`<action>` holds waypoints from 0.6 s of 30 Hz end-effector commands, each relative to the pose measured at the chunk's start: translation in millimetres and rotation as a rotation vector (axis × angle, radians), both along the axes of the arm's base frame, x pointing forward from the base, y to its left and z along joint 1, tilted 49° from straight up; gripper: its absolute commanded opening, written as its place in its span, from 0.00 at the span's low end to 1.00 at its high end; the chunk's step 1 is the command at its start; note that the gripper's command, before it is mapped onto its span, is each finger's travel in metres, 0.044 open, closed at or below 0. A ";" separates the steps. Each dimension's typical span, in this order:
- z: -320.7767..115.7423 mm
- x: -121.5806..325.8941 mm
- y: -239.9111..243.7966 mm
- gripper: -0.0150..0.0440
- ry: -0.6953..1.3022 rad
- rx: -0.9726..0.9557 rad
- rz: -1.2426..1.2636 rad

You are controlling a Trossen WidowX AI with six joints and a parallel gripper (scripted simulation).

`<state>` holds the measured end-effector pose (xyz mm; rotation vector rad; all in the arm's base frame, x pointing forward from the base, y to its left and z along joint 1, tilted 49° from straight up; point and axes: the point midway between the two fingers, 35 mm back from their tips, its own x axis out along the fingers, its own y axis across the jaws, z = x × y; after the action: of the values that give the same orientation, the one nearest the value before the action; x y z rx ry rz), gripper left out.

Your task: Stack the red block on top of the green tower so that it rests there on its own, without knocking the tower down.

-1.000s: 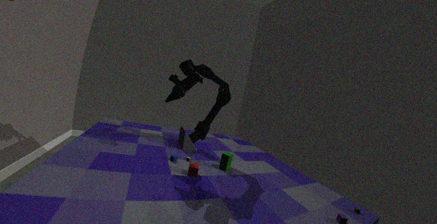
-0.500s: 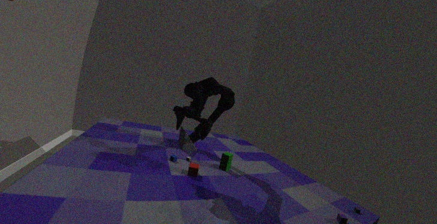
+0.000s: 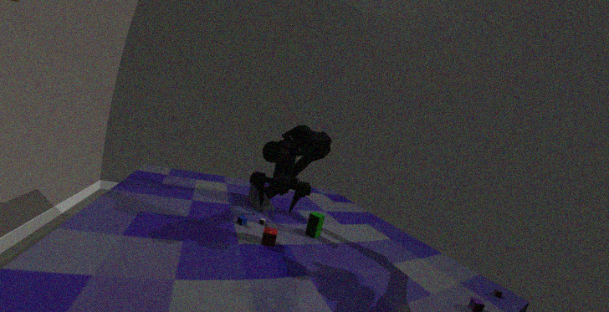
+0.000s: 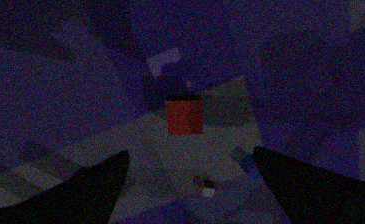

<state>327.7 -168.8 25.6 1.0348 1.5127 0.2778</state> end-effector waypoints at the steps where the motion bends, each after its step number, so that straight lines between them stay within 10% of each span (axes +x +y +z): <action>1: -2.5 2.6 2.8 1.00 -0.010 0.008 0.006; 18: -41.7 10.0 42.6 1.00 -0.012 0.010 0.006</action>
<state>337.0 -129.7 -13.8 1.0276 1.5073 0.2957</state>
